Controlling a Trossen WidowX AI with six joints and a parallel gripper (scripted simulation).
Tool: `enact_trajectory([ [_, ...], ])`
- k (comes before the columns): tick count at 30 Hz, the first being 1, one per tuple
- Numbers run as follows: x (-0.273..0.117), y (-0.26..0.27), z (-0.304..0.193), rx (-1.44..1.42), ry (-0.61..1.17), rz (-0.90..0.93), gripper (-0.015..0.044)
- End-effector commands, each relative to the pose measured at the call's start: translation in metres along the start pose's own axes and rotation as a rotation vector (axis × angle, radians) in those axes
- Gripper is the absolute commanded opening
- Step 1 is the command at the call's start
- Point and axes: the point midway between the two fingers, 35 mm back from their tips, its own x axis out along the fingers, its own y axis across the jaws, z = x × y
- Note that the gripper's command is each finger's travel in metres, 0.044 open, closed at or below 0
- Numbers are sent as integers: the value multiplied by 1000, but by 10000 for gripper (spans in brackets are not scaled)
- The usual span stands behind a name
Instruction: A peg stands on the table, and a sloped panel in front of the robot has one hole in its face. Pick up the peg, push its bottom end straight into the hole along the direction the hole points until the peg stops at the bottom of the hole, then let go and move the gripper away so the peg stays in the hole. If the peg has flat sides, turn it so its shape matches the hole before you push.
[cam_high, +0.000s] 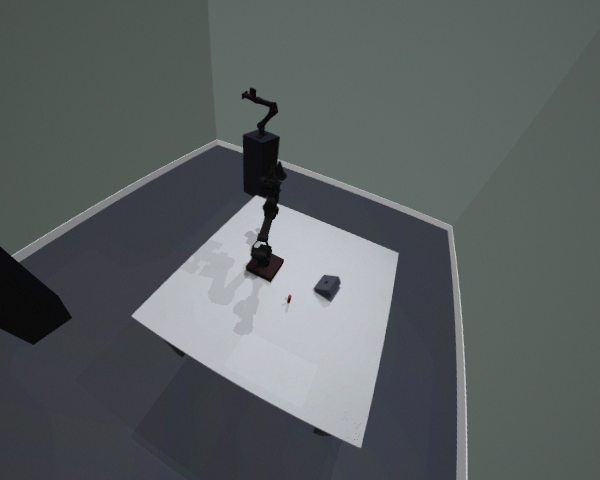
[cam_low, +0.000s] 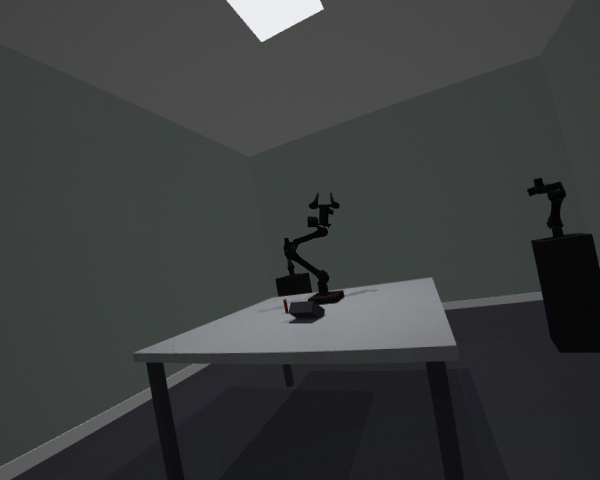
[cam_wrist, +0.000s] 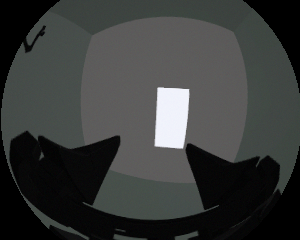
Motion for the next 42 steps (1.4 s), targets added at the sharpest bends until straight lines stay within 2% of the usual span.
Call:
enact_trajectory([
  [1,0,0,0,0,0,1,426],
  [2,0,1,0,-2,0,4,440],
  [22,-6,74,-26,-67,44,257,440],
  [42,-31,137,-81,-115,171,507,440],
])
